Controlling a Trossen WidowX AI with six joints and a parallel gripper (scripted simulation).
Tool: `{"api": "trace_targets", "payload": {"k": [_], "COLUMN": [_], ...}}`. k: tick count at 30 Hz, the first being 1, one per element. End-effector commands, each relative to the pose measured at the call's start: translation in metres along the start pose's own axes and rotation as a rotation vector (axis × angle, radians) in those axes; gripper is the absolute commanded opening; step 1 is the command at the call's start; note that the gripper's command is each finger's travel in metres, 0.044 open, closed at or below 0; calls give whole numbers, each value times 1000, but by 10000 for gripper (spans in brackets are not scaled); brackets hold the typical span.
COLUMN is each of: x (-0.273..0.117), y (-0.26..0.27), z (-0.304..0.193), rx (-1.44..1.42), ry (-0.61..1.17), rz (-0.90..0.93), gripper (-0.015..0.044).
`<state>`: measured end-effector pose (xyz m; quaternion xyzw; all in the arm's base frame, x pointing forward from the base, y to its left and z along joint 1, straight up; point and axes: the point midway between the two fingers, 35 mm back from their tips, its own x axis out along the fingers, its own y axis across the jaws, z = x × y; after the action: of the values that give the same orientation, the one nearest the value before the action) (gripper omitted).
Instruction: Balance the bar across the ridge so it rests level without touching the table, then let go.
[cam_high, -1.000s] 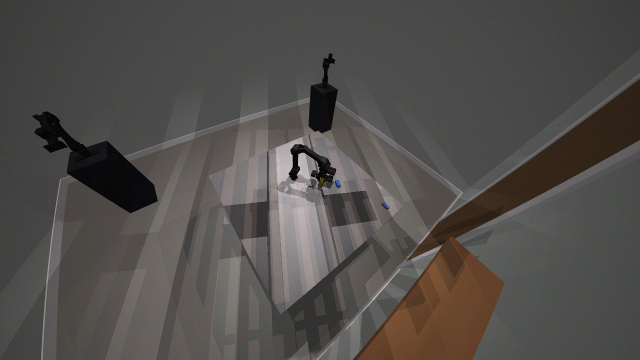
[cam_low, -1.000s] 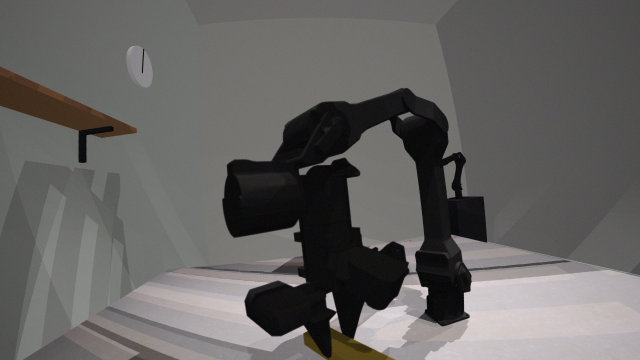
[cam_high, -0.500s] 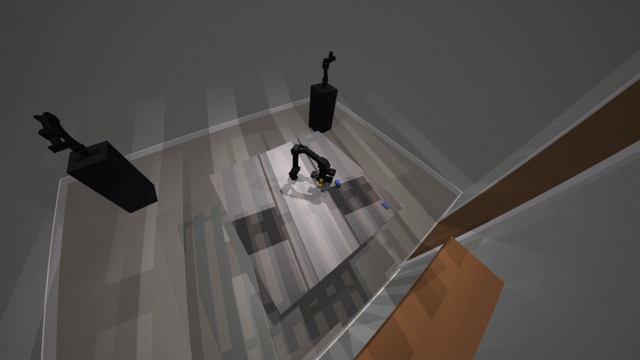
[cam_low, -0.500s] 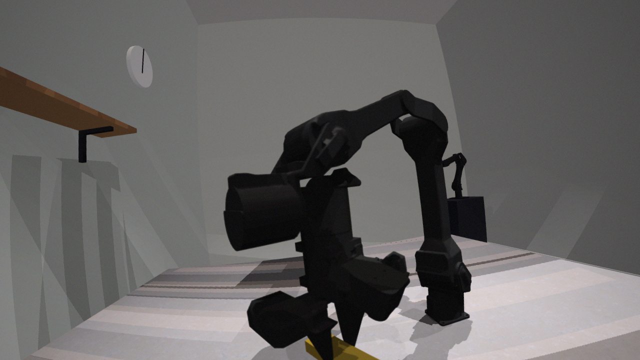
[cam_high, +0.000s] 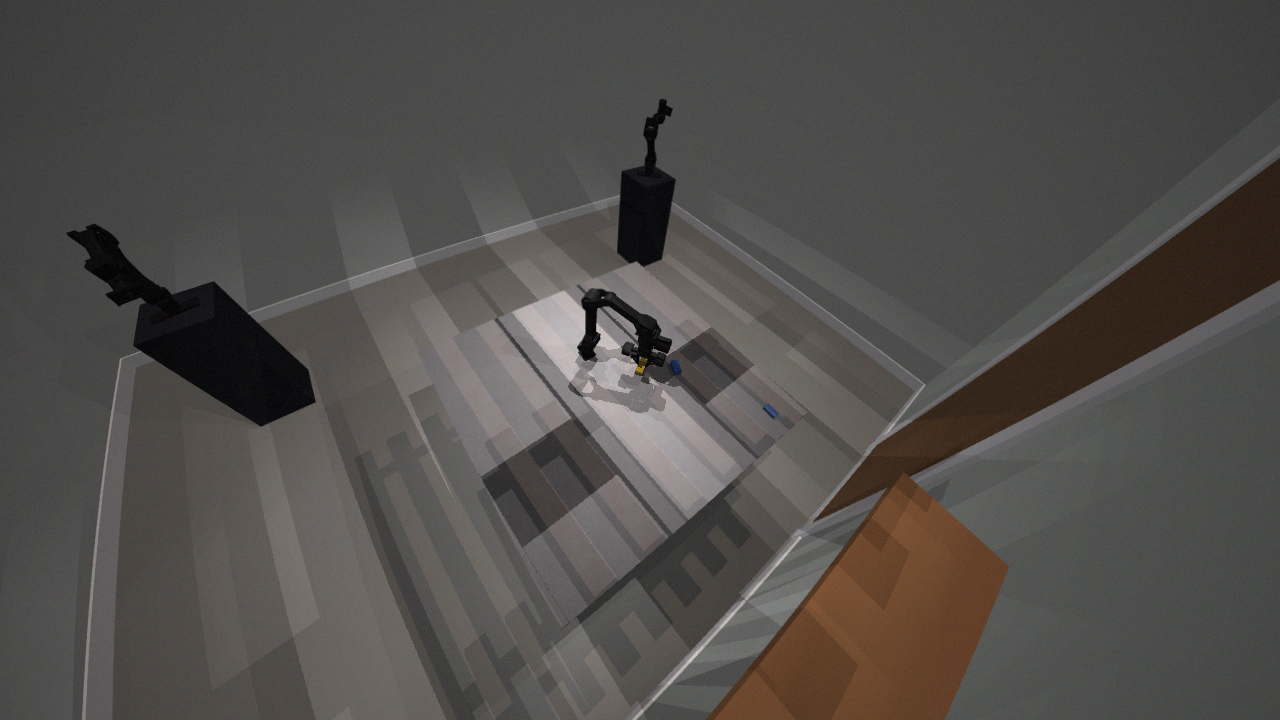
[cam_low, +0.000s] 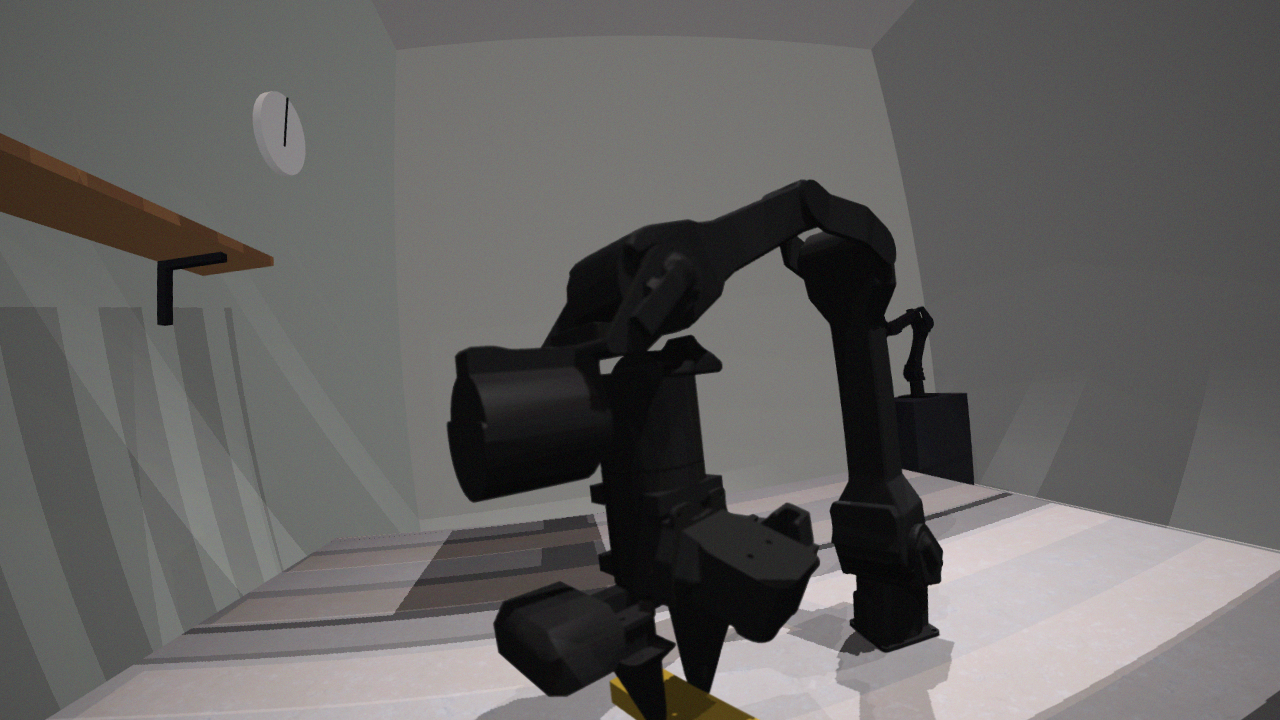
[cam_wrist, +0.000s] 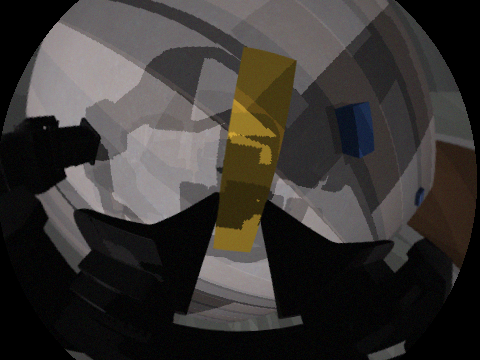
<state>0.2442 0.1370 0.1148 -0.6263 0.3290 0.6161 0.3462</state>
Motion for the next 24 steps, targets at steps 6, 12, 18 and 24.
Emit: {"api": "trace_targets", "payload": {"k": [6, 12, 18, 24], "x": [2, 2, 3, 3], "y": [0, 0, 0, 0], "z": [0, 0, 0, 0], "rx": [0, 0, 0, 0], "ry": [1, 1, 1, 1], "rz": [1, 1, 1, 1], "gripper": [0, 0, 0, 0]}}
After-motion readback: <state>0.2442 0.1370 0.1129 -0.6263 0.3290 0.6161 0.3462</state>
